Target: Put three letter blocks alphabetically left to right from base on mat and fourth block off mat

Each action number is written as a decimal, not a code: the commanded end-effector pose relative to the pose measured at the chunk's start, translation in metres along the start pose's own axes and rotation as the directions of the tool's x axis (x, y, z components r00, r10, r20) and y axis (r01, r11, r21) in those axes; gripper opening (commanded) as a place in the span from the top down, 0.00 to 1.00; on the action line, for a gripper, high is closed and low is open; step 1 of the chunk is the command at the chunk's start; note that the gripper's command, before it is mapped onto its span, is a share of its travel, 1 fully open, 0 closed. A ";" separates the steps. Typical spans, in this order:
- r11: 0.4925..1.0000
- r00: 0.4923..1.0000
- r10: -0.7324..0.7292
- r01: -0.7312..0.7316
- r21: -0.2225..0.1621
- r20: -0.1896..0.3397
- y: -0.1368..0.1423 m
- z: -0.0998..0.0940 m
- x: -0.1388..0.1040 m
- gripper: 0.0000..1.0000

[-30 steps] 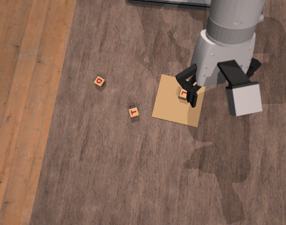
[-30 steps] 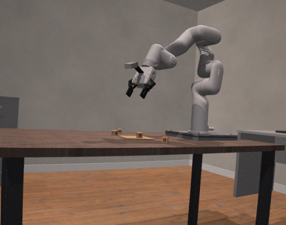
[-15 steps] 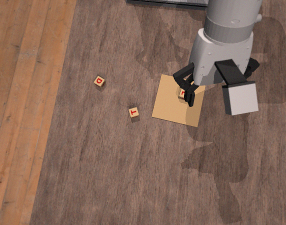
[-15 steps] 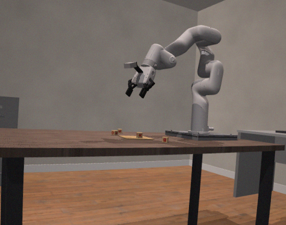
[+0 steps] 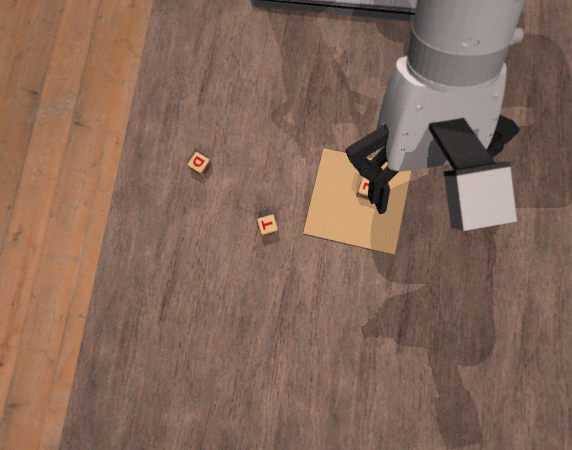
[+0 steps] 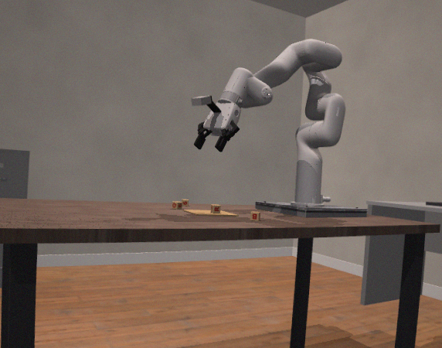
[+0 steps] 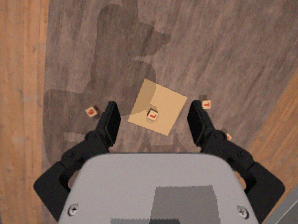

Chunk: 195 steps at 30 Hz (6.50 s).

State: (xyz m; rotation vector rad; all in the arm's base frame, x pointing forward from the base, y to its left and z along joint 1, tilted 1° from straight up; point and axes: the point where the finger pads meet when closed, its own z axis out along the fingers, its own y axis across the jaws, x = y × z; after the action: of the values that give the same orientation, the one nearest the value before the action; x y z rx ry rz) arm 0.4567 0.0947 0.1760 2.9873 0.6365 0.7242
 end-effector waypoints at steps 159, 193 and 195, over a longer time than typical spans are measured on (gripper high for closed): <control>0.818 0.749 -0.542 0.366 0.444 0.380 0.282 0.127 0.015 0.00; 0.564 0.587 -0.783 0.532 0.631 0.205 0.293 0.115 -0.006 0.00; 0.564 0.587 -0.783 0.532 0.631 0.205 0.293 0.115 -0.006 0.00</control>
State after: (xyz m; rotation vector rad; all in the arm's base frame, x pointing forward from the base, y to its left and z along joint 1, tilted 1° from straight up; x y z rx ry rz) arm 0.6141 -0.1657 0.0966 2.6674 2.0204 -0.2828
